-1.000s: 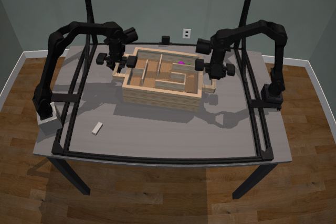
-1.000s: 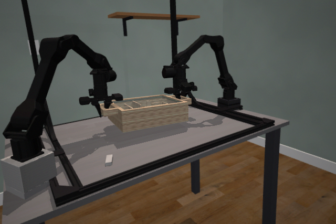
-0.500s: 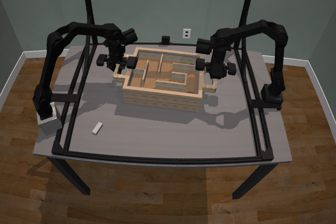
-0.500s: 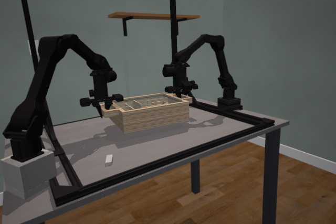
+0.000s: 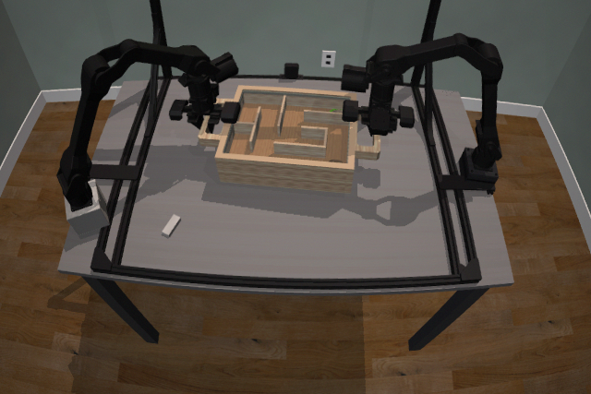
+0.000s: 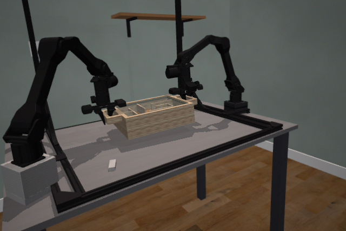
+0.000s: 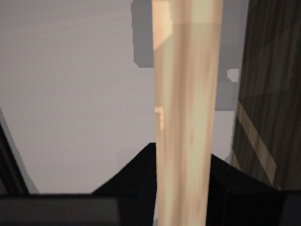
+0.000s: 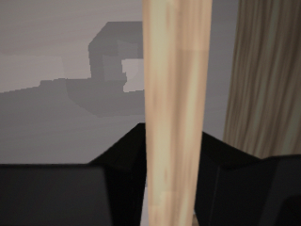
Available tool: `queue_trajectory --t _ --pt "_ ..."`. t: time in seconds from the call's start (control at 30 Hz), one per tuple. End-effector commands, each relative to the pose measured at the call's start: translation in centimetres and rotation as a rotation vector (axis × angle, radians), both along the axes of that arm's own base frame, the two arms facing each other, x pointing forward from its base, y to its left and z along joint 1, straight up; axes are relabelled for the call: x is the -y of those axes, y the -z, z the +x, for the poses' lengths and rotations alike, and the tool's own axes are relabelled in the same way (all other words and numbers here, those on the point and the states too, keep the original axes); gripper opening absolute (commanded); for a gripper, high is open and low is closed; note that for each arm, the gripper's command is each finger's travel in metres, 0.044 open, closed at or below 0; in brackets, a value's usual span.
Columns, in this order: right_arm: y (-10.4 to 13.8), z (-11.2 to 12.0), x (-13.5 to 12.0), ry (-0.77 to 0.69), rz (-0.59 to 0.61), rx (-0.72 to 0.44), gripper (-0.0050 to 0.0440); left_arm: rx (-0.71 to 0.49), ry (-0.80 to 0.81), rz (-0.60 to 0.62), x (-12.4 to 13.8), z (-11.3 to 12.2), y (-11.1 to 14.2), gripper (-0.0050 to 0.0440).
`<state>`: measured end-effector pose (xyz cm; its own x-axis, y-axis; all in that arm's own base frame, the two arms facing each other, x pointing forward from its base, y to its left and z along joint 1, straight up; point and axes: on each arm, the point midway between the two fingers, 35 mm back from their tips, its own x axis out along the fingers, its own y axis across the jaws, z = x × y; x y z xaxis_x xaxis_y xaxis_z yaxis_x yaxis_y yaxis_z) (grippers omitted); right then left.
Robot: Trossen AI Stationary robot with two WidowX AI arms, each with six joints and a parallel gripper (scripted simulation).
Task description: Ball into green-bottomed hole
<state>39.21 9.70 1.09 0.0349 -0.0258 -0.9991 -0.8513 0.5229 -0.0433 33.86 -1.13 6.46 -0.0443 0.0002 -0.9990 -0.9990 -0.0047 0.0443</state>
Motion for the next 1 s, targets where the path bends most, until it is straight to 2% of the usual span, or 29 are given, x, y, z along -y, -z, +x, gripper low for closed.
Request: queue_trajectory --t 0.0,0.2,0.23,0.4,0.97 --pt "-0.5 -0.2 0.0 -0.003 0.037 0.012 0.002 0.01 -0.002 -0.034 -0.1 0.1 -0.1 0.002" --pt "-1.3 -0.1 0.1 -0.002 0.054 -0.017 0.002 0.044 -0.001 -0.034 -0.1 0.0 0.6 0.002" --pt "-0.3 -0.3 0.1 -0.003 0.037 -0.017 0.002 0.024 -0.004 -0.025 -0.2 0.2 0.7 0.002" --pt "0.8 0.0 0.0 -0.001 0.026 -0.034 0.002 0.043 -0.001 -0.001 0.0 0.0 2.8 0.002" --pt "2.4 0.0 0.0 -0.001 0.026 -0.035 0.002 0.044 -0.001 0.0 0.0 0.0 4.4 0.002"
